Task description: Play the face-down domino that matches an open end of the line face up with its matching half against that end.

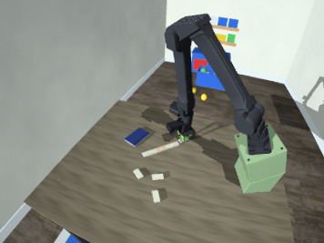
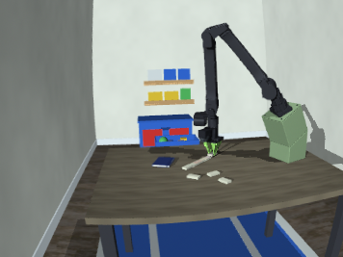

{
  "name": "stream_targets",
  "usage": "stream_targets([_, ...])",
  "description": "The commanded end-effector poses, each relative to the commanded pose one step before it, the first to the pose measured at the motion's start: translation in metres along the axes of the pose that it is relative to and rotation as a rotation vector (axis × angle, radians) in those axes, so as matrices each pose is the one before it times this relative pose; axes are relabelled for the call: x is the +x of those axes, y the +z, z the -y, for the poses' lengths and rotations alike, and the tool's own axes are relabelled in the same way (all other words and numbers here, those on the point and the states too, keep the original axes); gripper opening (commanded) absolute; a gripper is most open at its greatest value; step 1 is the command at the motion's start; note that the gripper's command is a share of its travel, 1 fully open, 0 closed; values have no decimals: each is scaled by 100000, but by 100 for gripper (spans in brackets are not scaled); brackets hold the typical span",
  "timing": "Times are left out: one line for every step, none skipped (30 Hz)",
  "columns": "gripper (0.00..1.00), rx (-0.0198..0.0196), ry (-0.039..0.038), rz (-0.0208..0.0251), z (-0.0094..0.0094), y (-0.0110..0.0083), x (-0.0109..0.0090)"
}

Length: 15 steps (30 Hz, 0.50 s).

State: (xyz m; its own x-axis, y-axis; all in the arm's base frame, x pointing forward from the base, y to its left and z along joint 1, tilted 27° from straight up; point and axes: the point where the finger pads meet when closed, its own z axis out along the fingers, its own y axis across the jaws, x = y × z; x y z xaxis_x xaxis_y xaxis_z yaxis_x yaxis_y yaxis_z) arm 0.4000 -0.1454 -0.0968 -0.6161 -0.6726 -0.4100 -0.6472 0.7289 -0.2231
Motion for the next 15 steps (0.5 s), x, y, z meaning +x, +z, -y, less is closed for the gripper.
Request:
stream_targets([21,1325,544,707,581,15,-417])
stream_targets([21,0,0,0,0,0,0])
stream_targets([21,0,0,0,0,0,0])
stream_targets([21,0,0,0,0,0,0])
stream_targets([21,0,0,0,0,0,0])
stream_targets([21,0,0,0,0,0,0])
stream_targets([21,0,0,0,0,0,0])
stream_targets([21,0,0,0,0,0,0])
stream_targets([21,-781,-458,-516,-360,-146,339])
stream_targets([21,3,40,38,12,32,-28])
stream_targets([21,3,40,38,12,32,-28])
stream_targets([21,3,40,38,12,32,-28])
stream_targets([21,3,40,38,12,32,-28])
stream_targets([21,3,40,38,12,32,-28])
stream_targets([21,3,40,38,12,32,-28])
